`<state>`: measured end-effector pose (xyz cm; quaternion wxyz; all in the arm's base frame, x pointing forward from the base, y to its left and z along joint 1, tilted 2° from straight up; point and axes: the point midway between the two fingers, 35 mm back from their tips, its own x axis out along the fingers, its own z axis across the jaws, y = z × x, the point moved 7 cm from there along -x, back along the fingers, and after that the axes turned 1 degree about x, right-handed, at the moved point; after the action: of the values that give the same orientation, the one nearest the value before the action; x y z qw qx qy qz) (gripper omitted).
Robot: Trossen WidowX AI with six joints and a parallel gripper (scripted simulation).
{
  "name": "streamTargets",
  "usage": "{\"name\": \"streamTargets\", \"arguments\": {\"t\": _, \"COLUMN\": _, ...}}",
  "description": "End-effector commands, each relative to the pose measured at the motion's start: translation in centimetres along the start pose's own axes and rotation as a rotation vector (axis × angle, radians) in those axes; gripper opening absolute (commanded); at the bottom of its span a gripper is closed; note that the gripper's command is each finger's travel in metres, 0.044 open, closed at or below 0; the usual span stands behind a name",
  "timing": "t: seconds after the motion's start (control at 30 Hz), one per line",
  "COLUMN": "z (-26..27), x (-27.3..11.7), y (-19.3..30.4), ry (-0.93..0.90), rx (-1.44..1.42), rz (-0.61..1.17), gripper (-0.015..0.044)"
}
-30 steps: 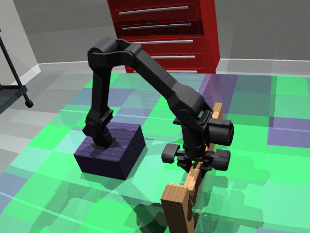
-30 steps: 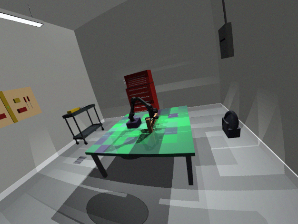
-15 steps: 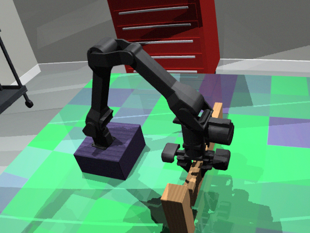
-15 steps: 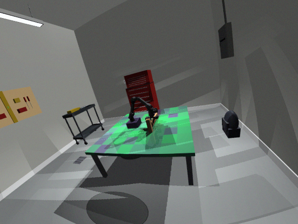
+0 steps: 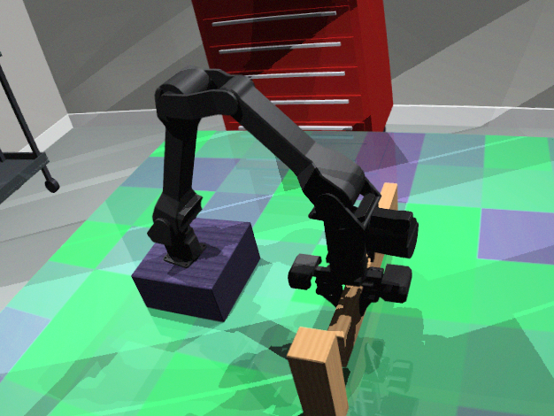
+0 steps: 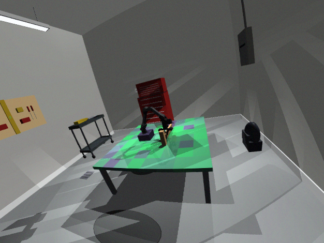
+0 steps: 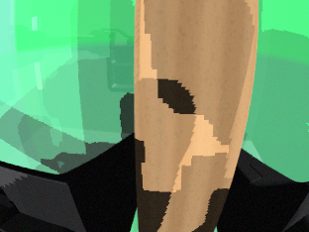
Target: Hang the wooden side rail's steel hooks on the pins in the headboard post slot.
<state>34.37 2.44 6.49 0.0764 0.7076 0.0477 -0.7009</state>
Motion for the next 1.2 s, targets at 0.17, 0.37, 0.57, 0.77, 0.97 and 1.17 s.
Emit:
{"name": "streamTargets", "arguments": {"t": 0.17, "z": -0.23, "x": -0.78, "y": 0.02, "ry": 0.019, "rx": 0.000, "rz": -0.001, "gripper": 0.0000}}
{"name": "streamTargets", "arguments": {"t": 0.37, "z": -0.23, "x": -0.88, "y": 0.02, "ry": 0.019, "rx": 0.000, "rz": -0.001, "gripper": 0.0000}}
{"name": "streamTargets", "arguments": {"t": 0.57, "z": -0.23, "x": -0.98, "y": 0.02, "ry": 0.019, "rx": 0.000, "rz": -0.001, "gripper": 0.0000}}
{"name": "streamTargets", "arguments": {"t": 0.77, "z": -0.22, "x": -1.08, "y": 0.02, "ry": 0.019, "rx": 0.000, "rz": -0.001, "gripper": 0.0000}}
{"name": "streamTargets", "arguments": {"t": 0.97, "z": -0.22, "x": -1.18, "y": 0.02, "ry": 0.019, "rx": 0.000, "rz": -0.001, "gripper": 0.0000}}
{"name": "streamTargets", "arguments": {"t": 1.17, "z": -0.22, "x": -1.28, "y": 0.02, "ry": 0.019, "rx": 0.000, "rz": -0.001, "gripper": 0.0000}}
